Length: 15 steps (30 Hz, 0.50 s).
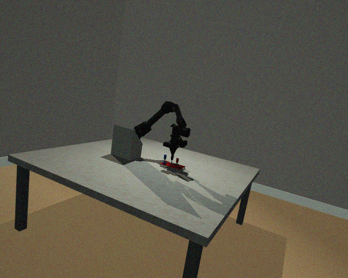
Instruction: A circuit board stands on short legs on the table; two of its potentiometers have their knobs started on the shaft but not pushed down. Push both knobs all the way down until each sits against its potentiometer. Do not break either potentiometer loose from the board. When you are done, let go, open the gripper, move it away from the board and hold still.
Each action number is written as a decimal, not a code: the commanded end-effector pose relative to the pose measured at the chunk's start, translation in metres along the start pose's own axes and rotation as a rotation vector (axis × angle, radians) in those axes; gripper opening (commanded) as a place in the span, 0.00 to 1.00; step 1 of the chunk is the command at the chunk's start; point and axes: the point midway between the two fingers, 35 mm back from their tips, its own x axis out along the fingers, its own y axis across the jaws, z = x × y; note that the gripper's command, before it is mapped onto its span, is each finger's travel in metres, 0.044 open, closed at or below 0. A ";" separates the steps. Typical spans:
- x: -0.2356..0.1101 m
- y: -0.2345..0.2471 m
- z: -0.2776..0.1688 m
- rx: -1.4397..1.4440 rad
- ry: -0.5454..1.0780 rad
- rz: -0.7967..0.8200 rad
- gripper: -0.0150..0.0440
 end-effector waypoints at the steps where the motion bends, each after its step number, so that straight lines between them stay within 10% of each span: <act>1: 0.007 0.002 0.000 -0.007 0.004 0.002 0.25; 15: 0.013 0.002 0.000 -0.007 0.004 0.002 0.25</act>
